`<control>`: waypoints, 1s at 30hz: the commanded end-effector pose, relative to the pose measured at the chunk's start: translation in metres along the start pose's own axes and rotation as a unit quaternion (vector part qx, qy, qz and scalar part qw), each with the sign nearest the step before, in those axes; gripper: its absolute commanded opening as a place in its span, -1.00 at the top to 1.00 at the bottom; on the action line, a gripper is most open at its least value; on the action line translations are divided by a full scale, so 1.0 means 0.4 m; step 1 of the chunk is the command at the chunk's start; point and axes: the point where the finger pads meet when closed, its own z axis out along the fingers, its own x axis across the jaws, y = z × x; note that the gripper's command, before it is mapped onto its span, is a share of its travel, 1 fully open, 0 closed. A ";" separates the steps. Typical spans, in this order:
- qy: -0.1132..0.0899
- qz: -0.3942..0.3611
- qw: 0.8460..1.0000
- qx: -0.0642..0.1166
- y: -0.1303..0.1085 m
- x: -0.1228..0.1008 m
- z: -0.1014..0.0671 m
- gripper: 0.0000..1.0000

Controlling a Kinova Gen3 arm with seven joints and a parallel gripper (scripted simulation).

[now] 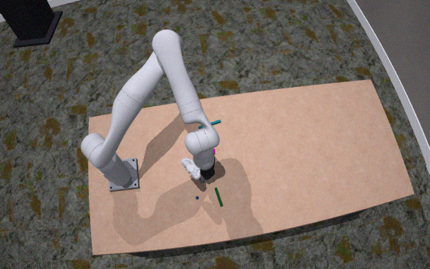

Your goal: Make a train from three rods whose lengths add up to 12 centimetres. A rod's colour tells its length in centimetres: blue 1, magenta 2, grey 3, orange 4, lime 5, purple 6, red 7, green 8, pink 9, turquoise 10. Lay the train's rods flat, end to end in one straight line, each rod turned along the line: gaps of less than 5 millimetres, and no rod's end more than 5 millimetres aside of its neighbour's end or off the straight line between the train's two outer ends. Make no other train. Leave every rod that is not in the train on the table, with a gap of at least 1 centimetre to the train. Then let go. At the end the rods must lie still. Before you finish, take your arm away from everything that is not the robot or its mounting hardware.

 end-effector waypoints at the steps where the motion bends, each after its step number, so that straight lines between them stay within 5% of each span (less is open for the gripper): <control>1: -0.001 0.000 1.000 -0.002 0.003 -0.001 -0.010 -0.07; 7: -0.001 0.000 1.000 -0.002 0.002 -0.001 -0.042 -0.07; 20: -0.001 0.000 1.000 -0.002 0.002 -0.001 -0.202 -0.07; 29: -0.001 0.000 1.000 -0.002 0.002 -0.001 -0.223 -0.07; 30: -0.001 0.000 1.000 -0.002 0.002 -0.001 -0.223 -1.00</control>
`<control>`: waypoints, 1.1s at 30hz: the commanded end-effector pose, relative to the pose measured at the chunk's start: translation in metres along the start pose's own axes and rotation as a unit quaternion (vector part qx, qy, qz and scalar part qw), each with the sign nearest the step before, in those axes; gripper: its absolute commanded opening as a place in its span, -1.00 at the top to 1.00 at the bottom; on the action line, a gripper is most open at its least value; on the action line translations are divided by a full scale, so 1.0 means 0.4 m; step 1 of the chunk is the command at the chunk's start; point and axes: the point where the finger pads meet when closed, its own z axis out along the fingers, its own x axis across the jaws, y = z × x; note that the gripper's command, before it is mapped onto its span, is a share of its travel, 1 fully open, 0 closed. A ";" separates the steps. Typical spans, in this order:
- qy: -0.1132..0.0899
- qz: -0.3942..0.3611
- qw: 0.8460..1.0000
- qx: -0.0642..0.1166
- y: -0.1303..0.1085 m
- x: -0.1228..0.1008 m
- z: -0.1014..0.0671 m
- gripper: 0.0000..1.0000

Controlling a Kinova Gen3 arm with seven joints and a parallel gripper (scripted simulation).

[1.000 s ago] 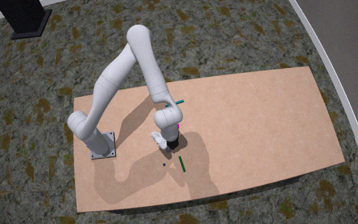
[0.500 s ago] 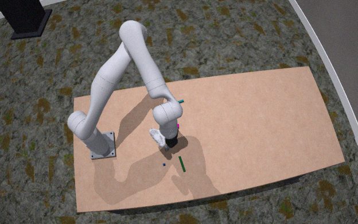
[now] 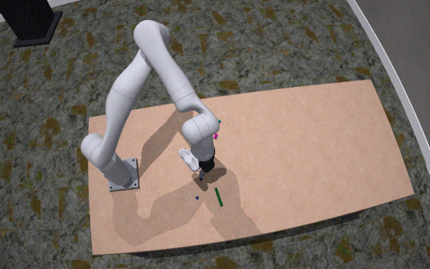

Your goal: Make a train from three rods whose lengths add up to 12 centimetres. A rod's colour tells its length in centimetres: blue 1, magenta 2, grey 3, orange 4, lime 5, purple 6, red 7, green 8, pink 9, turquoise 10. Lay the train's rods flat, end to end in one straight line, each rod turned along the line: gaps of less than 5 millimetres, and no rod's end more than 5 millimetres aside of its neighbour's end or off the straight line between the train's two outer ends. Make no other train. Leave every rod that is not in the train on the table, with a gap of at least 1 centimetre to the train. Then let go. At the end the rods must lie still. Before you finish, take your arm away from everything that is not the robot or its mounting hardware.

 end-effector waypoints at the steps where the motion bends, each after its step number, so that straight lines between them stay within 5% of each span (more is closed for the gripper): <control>1: 0.000 -0.001 1.000 -0.002 0.004 0.001 -0.003 -1.00; 33: 0.000 0.008 1.000 -0.002 0.005 0.003 -0.002 -1.00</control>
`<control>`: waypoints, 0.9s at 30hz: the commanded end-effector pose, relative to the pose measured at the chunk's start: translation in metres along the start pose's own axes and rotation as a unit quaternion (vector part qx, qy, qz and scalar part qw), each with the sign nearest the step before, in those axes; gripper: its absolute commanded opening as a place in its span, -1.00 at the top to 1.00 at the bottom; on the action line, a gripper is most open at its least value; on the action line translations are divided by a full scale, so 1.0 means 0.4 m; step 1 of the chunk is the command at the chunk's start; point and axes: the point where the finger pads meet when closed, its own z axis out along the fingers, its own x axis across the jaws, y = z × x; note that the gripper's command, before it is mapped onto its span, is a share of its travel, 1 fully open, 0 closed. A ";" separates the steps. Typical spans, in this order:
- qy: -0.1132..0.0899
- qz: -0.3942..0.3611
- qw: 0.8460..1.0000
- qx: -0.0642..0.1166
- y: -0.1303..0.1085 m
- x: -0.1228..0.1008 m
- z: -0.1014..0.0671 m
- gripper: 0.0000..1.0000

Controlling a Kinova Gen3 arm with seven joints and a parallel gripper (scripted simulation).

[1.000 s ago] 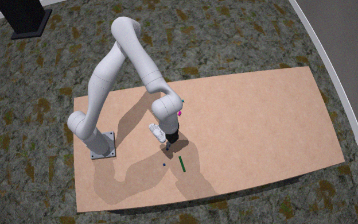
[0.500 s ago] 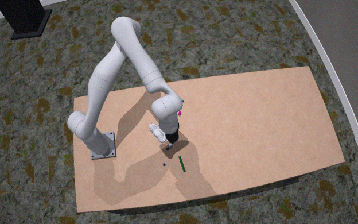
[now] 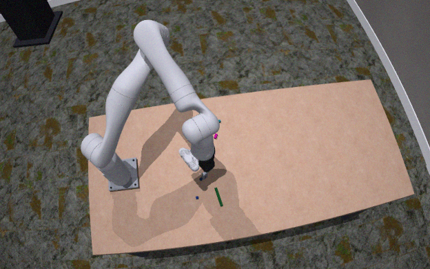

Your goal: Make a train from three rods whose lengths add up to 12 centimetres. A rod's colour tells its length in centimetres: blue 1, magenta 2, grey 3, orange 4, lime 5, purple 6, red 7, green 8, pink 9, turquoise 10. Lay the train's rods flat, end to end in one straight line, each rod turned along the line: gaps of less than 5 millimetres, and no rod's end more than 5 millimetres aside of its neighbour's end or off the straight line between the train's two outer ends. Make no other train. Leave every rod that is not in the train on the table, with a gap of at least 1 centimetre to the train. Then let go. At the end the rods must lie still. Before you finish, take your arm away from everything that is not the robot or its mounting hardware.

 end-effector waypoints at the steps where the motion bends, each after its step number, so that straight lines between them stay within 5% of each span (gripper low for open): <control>1: 0.000 0.004 1.000 0.000 0.001 0.000 0.000 -1.00; 27: 0.002 0.181 0.984 0.002 0.027 0.034 0.007 -1.00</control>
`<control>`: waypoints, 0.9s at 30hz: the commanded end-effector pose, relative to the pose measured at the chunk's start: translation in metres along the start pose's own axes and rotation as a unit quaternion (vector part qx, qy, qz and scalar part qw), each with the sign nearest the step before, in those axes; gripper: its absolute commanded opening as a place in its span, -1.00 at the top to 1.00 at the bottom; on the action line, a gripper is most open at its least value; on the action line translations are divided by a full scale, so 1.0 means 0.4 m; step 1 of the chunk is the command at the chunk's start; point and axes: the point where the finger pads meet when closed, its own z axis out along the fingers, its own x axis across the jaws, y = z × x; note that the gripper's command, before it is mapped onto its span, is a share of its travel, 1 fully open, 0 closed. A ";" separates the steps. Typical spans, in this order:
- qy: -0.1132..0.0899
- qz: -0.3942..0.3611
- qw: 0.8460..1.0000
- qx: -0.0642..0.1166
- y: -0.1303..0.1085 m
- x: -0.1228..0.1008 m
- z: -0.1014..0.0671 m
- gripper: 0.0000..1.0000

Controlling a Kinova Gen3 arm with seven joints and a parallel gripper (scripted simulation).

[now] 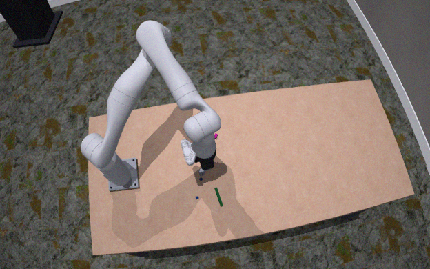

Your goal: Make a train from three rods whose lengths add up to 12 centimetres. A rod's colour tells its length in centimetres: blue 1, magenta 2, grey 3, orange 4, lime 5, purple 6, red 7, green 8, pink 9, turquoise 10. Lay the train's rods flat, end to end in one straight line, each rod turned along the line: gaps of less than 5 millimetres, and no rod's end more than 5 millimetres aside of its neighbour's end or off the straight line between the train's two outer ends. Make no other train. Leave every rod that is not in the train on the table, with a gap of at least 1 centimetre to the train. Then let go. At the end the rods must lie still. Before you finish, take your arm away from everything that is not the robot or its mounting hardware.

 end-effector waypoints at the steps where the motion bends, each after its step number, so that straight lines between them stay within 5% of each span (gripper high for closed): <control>1: -0.002 0.003 1.000 0.003 -0.001 0.000 0.002 -1.00; 18: -0.002 0.232 0.973 0.004 0.030 0.054 0.012 -1.00; 27: -0.003 0.385 0.923 0.004 0.061 0.091 0.019 -1.00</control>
